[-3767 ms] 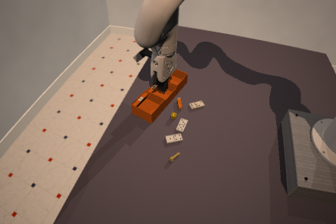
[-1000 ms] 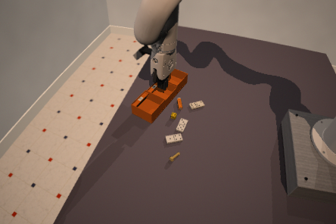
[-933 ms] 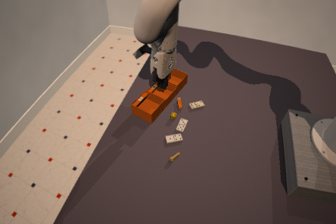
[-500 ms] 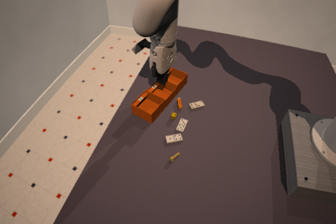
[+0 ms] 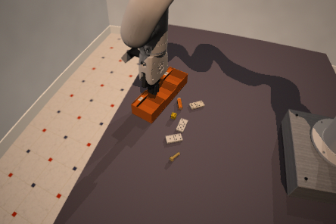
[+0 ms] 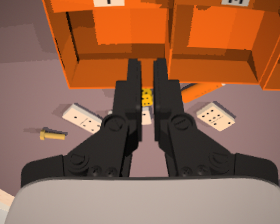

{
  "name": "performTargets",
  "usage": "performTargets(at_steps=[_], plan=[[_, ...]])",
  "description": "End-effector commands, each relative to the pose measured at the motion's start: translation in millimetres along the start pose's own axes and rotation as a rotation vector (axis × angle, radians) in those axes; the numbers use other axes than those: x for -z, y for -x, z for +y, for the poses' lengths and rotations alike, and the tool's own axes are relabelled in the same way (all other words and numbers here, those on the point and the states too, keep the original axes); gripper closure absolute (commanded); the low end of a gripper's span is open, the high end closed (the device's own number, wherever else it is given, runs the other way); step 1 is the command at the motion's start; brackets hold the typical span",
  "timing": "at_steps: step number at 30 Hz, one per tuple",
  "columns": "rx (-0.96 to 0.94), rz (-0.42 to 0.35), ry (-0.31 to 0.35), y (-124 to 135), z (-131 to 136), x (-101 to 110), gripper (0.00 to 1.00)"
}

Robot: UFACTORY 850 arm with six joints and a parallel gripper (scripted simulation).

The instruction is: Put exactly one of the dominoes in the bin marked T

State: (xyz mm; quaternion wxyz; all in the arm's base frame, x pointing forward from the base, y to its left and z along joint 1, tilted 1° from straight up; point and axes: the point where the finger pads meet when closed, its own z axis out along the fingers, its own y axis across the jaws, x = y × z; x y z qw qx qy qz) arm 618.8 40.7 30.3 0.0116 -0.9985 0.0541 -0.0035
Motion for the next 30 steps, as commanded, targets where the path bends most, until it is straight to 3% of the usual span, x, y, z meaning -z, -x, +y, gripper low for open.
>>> performTargets(at_steps=[1,7,30], plan=[[-0.001,0.002,0.001,-0.8,-20.0,0.9,0.93],[-0.001,0.002,0.001,-0.8,-20.0,0.9,0.93],[-0.001,0.002,0.001,-0.9,-19.9,-55.1,0.93]])
